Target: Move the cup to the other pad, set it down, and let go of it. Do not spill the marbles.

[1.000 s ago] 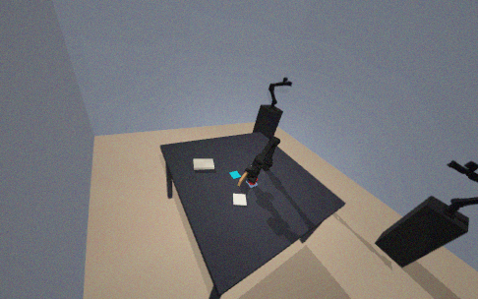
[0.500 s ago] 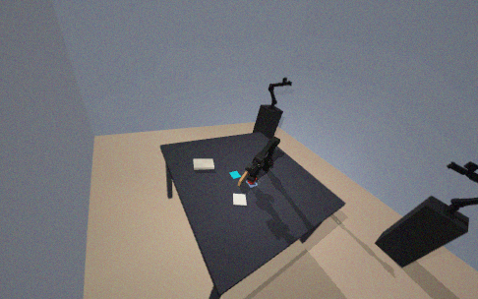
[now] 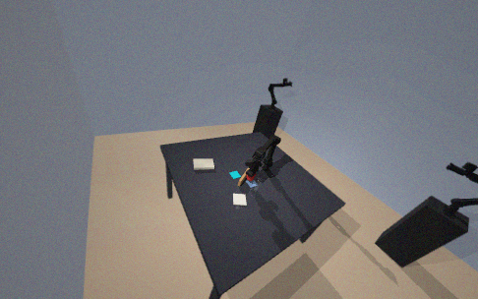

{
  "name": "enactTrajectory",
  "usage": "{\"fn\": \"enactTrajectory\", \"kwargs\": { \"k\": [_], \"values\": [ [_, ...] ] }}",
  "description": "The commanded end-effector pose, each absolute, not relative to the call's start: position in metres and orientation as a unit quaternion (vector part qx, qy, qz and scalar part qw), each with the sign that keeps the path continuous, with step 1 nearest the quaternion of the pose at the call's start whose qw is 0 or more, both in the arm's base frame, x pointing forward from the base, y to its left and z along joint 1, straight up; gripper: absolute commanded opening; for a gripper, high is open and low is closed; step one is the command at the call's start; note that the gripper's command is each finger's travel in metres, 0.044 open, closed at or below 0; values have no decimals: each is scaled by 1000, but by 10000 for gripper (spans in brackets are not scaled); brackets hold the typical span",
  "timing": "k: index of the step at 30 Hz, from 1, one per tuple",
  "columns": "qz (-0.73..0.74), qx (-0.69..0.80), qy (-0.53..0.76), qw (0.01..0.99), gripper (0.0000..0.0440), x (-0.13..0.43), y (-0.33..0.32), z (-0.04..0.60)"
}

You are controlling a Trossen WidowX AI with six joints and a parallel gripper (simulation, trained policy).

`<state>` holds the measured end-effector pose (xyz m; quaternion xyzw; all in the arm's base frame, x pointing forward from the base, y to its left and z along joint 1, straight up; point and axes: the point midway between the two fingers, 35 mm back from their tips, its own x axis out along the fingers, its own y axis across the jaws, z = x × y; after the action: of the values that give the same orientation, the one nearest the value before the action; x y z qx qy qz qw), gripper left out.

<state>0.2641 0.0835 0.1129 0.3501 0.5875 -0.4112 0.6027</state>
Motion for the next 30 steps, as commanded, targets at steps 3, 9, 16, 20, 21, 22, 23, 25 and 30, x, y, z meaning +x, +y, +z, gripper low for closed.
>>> {"fn": "enactTrajectory", "kwargs": {
  "k": [3, 9, 16, 20, 21, 22, 23, 25, 30],
  "values": [
    [-412, 382, 566, 603, 9, 274, 77, 133],
    [-415, 405, 547, 604, 1, 285, 67, 144],
    [-418, 430, 522, 607, 0, 301, 51, 153],
    [-421, 442, 507, 608, 0, 310, 40, 154],
    [-421, 446, 504, 609, 0, 313, 37, 154],
    [-422, 449, 500, 609, 0, 315, 34, 154],
    [-423, 451, 496, 609, 0, 318, 31, 154],
    [-425, 457, 490, 609, 0, 322, 25, 152],
    [-430, 468, 475, 609, 0, 333, 9, 147]
  ]
}}
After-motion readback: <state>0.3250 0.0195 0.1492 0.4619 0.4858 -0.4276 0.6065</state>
